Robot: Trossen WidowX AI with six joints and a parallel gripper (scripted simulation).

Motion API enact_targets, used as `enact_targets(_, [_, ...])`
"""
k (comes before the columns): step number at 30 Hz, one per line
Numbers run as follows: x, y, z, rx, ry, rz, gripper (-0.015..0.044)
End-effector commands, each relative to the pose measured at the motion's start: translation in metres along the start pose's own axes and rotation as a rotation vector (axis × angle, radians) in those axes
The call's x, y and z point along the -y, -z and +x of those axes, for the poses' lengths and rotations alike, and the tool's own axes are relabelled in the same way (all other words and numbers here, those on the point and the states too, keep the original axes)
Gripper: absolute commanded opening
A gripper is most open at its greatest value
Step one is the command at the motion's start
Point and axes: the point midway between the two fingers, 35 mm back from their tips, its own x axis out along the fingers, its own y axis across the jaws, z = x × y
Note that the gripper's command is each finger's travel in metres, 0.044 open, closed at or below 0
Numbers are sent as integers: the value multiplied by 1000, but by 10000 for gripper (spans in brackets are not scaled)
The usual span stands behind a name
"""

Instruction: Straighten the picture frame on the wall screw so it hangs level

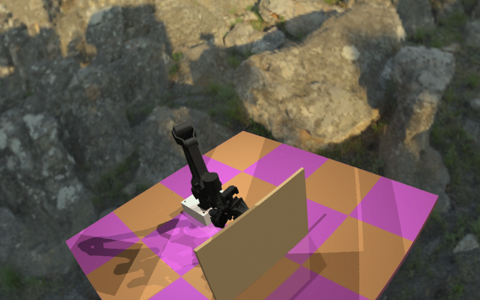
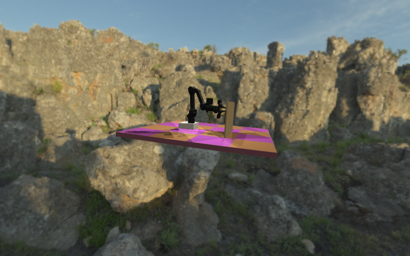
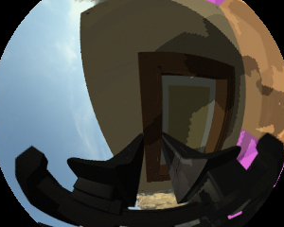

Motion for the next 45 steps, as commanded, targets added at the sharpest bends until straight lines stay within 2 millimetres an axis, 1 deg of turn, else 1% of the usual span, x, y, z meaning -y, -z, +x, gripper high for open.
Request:
enact_targets(1, [-1, 0, 0, 0, -7, 4, 0])
enact_targets(29, [9, 1, 0, 0, -7, 4, 0])
enact_targets(45, [10, 1, 0, -1, -2, -6, 0])
